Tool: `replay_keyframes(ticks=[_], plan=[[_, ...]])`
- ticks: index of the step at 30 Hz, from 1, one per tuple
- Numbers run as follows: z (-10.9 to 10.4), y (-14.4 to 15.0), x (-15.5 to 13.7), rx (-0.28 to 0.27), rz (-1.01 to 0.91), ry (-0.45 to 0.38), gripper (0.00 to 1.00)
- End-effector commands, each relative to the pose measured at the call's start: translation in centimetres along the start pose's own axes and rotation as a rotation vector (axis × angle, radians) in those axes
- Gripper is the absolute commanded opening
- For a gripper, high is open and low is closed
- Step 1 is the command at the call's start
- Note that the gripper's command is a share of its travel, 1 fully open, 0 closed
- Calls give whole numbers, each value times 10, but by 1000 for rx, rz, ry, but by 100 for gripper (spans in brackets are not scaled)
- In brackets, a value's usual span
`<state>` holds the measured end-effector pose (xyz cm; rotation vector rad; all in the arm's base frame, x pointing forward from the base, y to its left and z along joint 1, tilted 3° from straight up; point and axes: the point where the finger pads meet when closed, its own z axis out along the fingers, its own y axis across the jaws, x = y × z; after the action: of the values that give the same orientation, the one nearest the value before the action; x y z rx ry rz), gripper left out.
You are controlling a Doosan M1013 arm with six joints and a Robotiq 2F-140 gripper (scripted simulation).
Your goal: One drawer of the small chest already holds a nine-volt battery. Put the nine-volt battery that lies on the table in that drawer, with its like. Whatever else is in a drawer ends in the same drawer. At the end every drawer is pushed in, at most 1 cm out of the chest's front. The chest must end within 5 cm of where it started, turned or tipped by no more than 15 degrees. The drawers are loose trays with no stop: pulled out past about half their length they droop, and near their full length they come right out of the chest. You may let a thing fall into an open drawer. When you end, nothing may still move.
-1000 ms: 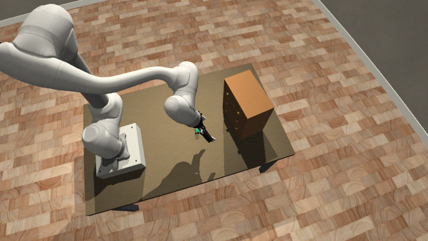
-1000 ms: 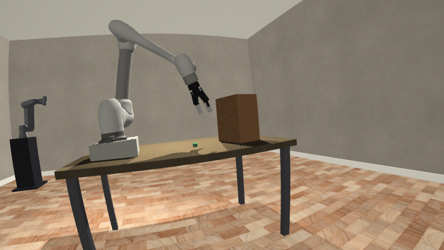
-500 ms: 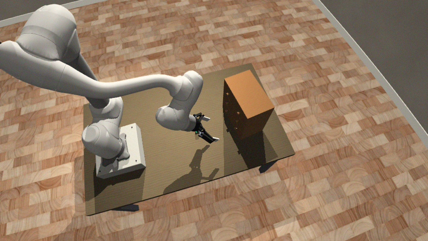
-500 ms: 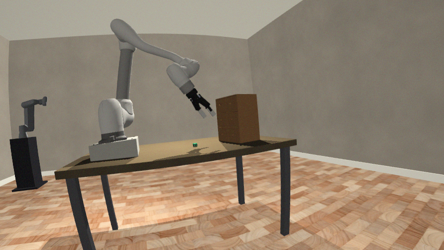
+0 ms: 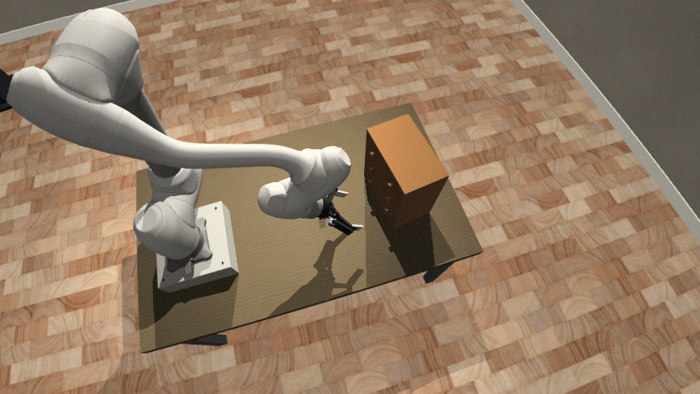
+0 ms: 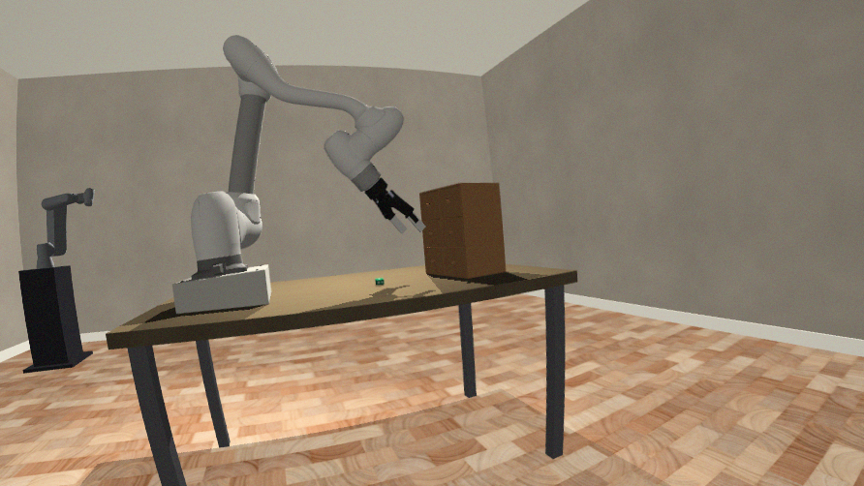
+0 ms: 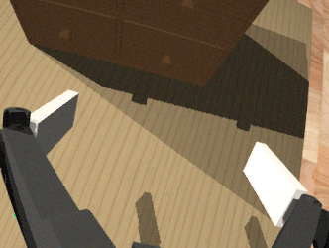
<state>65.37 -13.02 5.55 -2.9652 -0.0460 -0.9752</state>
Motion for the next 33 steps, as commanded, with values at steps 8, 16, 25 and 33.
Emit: replay_keyframes(ticks=[8,16,25,33], plan=[[27,-2,2,33,-7,324,100],[37,-2,3,47,-5,429,100],[39,-2,3,31,-11,531,100],[39,-2,3,31,-11,531,20]])
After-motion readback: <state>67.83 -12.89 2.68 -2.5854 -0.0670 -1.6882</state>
